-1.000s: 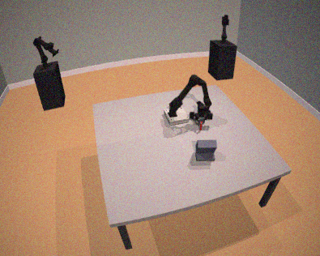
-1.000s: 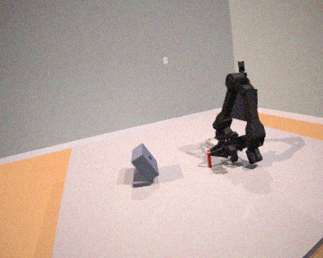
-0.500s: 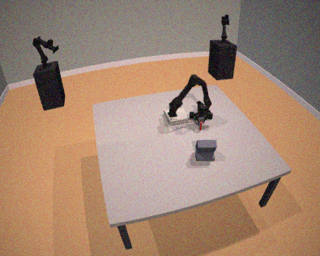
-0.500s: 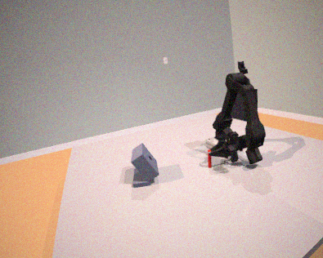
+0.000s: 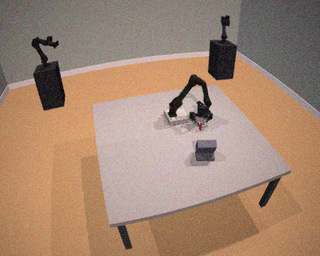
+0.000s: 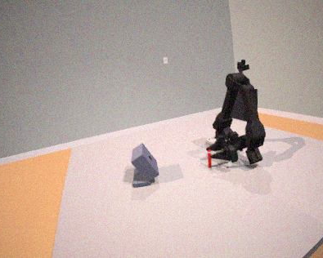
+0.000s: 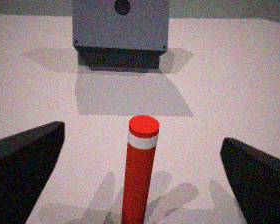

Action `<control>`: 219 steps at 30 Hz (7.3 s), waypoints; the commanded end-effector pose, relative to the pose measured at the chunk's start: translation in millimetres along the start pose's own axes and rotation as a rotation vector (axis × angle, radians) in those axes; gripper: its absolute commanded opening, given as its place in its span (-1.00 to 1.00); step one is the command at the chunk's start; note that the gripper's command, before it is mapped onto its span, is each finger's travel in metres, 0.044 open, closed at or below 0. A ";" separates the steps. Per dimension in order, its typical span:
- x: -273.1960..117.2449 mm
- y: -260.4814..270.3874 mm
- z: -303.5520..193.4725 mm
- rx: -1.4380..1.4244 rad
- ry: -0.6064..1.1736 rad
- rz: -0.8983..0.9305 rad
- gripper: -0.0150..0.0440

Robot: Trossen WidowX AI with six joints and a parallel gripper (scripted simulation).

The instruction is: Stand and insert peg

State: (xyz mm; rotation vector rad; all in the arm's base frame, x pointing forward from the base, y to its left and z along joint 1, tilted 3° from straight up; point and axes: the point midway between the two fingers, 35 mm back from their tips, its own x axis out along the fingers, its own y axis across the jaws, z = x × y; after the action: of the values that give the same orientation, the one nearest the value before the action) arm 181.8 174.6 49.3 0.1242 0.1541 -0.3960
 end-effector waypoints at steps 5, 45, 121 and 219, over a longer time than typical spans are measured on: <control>0.1 -0.1 -0.1 0.000 0.001 -0.001 1.00; -3.5 -25.5 123.5 -0.093 0.420 -0.210 1.00; 25.3 5.9 36.4 0.066 1.364 -0.090 1.00; 42.3 16.0 81.2 0.024 1.195 0.003 -0.49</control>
State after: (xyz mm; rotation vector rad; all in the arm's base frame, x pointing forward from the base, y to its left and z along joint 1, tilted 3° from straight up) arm 232.9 162.8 125.8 0.3942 1.3611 -0.2893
